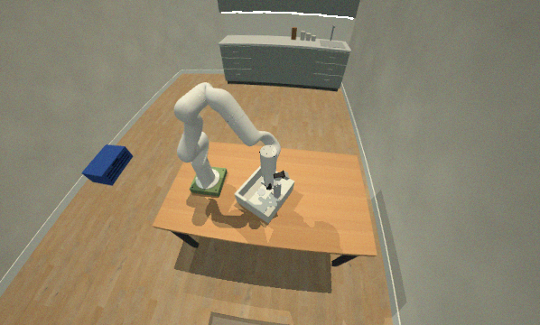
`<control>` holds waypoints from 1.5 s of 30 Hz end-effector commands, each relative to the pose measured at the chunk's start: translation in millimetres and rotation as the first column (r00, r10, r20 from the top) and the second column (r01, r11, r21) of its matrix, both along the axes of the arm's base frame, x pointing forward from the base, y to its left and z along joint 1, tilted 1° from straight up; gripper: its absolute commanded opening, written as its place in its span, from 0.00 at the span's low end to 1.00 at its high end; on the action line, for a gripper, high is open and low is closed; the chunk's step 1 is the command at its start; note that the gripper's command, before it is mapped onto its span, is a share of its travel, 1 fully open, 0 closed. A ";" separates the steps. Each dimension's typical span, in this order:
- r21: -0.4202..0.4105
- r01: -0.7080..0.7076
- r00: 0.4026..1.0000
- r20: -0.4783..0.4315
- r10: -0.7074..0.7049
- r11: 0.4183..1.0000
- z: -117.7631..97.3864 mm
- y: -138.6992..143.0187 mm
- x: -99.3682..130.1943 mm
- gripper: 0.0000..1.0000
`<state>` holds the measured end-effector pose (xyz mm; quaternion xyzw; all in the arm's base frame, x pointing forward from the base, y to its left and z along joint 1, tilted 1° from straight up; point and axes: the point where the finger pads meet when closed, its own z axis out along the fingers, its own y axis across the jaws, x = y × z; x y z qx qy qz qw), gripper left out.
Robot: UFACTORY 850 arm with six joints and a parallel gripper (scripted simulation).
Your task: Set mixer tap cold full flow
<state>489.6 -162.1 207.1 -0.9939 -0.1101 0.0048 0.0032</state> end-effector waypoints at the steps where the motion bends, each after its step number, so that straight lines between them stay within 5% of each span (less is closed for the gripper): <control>1: -0.001 0.000 1.000 0.002 0.000 1.000 0.9 -0.2 0.8 0.00; 45: -0.001 0.000 1.000 0.002 0.000 1.000 21.9 2.1 11.6 0.00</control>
